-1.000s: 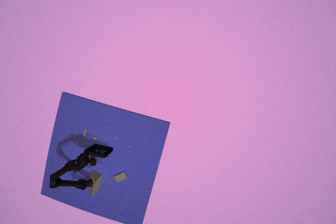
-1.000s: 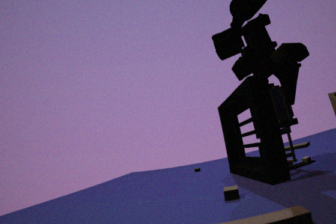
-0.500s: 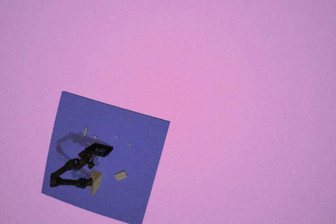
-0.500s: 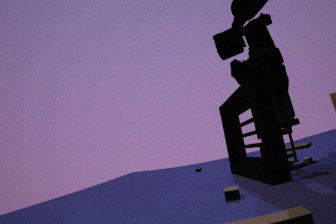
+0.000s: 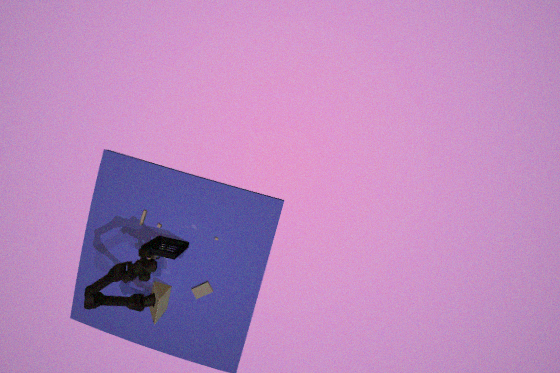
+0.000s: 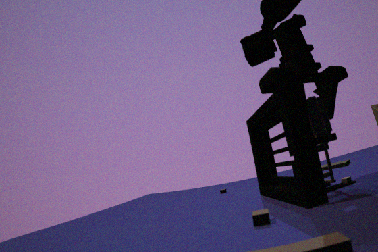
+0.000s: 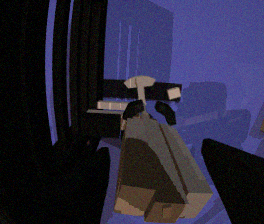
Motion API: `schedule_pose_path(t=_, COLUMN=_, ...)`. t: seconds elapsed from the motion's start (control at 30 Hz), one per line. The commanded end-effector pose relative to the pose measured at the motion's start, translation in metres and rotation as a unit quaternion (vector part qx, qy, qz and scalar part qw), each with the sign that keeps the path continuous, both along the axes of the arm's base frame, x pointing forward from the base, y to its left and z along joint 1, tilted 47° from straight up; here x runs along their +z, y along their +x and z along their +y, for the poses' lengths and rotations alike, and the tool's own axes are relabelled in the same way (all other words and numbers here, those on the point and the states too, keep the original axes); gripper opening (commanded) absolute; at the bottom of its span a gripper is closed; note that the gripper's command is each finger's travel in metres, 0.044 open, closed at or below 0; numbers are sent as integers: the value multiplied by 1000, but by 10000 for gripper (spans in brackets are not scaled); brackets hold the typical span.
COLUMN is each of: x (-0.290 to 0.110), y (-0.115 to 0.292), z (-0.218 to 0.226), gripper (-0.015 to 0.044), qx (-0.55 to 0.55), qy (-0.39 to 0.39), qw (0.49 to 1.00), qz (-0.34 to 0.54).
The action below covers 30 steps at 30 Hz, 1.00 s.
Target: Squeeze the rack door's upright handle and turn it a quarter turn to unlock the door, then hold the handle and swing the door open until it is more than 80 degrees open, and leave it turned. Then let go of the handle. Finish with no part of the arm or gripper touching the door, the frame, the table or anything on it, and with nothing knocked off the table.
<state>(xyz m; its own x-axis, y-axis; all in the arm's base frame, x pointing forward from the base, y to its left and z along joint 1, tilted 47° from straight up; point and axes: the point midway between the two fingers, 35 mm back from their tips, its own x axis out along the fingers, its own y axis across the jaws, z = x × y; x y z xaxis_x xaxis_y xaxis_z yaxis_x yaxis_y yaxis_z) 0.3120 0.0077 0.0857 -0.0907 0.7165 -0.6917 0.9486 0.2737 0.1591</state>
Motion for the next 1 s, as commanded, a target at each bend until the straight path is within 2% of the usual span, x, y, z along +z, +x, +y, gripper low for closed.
schedule_pose_path(t=0.0, x=-1, y=2, z=2, gripper=295, qx=-64, qy=-9, qw=996, qz=64)
schedule_pose_path(t=0.1, x=-1, y=2, z=2, gripper=295, qx=-104, qy=-14, qw=989, qz=105)
schedule_pose_path(t=0.33, x=-1, y=2, z=2, gripper=295, qx=-106, qy=-14, qw=988, qz=108)
schedule_pose_path(t=0.97, x=-1, y=2, z=2, gripper=169, qx=-106, qy=-14, qw=988, qz=108)
